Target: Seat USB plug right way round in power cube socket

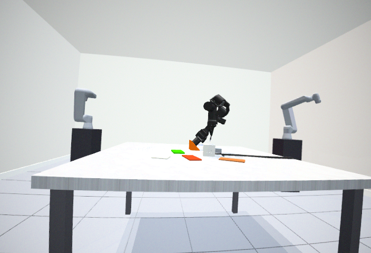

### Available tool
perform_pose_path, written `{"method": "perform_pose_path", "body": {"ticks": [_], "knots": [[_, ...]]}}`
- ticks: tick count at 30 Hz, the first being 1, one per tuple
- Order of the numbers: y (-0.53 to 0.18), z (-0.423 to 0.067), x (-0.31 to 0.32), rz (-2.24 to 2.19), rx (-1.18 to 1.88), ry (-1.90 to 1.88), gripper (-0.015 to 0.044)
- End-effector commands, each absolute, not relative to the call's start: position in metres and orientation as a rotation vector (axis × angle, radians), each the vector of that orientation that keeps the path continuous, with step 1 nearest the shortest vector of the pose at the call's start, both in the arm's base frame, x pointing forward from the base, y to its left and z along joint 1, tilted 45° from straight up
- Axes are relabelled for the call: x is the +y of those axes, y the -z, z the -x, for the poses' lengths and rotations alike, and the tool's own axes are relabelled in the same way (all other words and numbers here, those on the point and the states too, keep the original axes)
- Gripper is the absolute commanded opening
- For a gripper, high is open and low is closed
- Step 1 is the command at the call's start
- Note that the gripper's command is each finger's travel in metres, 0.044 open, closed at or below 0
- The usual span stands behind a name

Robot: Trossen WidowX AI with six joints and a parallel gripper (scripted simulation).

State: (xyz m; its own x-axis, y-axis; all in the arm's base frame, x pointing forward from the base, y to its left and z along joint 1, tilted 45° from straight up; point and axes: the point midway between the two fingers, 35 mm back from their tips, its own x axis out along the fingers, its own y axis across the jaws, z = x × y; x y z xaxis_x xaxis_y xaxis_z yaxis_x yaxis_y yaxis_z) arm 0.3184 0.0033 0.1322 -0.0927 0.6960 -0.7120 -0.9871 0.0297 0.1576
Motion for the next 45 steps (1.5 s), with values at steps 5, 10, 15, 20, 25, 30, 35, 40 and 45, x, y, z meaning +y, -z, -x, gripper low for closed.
{"method": "perform_pose_path", "body": {"ticks": [5, 10, 15, 20, 25, 30, 35, 40, 45], "knots": [[-0.1322, -0.3183, 0.0047, 0.507, 0.750, -1.511, 0.0000], [-0.1322, -0.3183, 0.0056, 0.509, 0.748, -1.512, 0.0000], [-0.1322, -0.3182, 0.0064, 0.512, 0.746, -1.514, 0.0000], [-0.1322, -0.3182, 0.0073, 0.514, 0.743, -1.515, 0.0000], [-0.1322, -0.3182, 0.0081, 0.517, 0.741, -1.517, 0.0000], [-0.1322, -0.3181, 0.0090, 0.519, 0.739, -1.518, 0.0000], [-0.1322, -0.3181, 0.0098, 0.521, 0.736, -1.519, 0.0000], [-0.1322, -0.3181, 0.0107, 0.524, 0.734, -1.521, 0.0000], [-0.1322, -0.3180, 0.0115, 0.526, 0.732, -1.522, 0.0000]]}}
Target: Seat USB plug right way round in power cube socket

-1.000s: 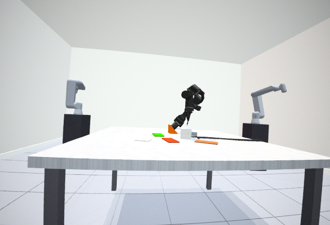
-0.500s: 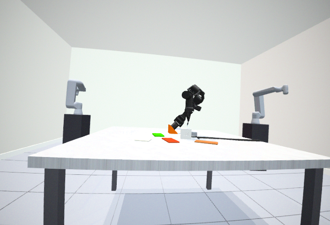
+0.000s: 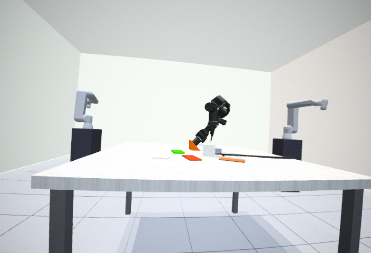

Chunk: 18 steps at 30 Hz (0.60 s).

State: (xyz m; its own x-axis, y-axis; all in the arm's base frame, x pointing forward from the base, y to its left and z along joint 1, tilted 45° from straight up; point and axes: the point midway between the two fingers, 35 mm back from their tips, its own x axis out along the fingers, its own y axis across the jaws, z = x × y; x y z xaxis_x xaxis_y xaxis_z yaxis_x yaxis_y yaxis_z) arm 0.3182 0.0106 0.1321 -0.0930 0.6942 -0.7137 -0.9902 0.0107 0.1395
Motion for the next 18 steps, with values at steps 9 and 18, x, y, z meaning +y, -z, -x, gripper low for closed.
{"method": "perform_pose_path", "body": {"ticks": [9, 18], "knots": [[-0.1322, -0.3180, 0.0130, 0.530, 0.727, -1.525, 0.0000], [-0.1322, -0.3179, 0.0146, 0.535, 0.723, -1.527, 0.0000]]}}
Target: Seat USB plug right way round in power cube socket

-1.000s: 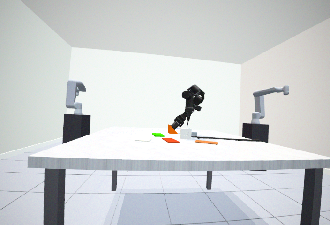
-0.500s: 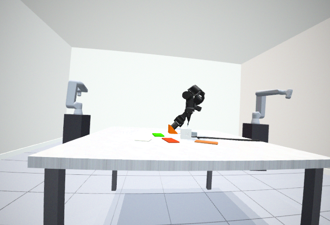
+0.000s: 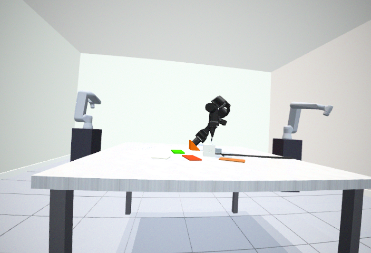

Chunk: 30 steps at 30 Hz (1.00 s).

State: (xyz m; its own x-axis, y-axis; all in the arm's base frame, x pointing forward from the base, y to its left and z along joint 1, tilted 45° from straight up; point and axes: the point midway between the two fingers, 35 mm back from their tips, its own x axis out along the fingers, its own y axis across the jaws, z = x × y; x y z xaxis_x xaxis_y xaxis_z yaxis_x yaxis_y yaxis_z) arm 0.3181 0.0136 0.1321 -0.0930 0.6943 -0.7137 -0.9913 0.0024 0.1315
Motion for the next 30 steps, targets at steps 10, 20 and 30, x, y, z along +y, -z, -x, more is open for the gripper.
{"method": "perform_pose_path", "body": {"ticks": [10, 20, 30], "knots": [[-0.1321, -0.3179, 0.0163, 0.539, 0.718, -1.530, 0.0000], [-0.1321, -0.3178, 0.0180, 0.544, 0.714, -1.533, 0.0000], [-0.1321, -0.3177, 0.0197, 0.549, 0.709, -1.536, 0.0000]]}}
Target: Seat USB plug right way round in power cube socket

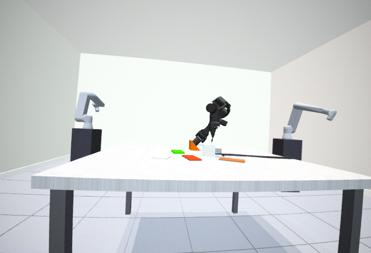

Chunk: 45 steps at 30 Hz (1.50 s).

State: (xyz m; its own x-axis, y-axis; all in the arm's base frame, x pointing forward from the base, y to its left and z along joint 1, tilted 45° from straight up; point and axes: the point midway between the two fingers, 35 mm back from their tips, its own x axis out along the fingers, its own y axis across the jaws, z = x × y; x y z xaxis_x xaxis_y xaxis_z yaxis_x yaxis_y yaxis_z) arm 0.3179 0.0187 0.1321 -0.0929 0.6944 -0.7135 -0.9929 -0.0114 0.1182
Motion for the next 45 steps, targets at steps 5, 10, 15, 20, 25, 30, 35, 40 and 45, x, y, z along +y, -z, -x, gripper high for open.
{"method": "perform_pose_path", "body": {"ticks": [5, 10, 15, 20, 25, 30, 35, 40, 45], "knots": [[-0.1321, -0.3177, 0.0205, 0.551, 0.706, -1.537, 0.0000], [-0.1321, -0.3176, 0.0213, 0.554, 0.704, -1.538, 0.0000], [-0.1319, -0.3176, 0.0220, 0.555, 0.703, -1.539, 0.0000], [-0.1315, -0.3176, 0.0224, 0.555, 0.702, -1.539, 0.0000], [-0.1311, -0.3175, 0.0229, 0.555, 0.702, -1.539, 0.0000], [-0.1307, -0.3175, 0.0233, 0.555, 0.702, -1.539, 0.0000], [-0.1303, -0.3174, 0.0237, 0.555, 0.702, -1.539, 0.0000], [-0.1298, -0.3173, 0.0241, 0.555, 0.702, -1.539, 0.0000], [-0.1294, -0.3173, 0.0245, 0.555, 0.702, -1.539, 0.0000]]}}
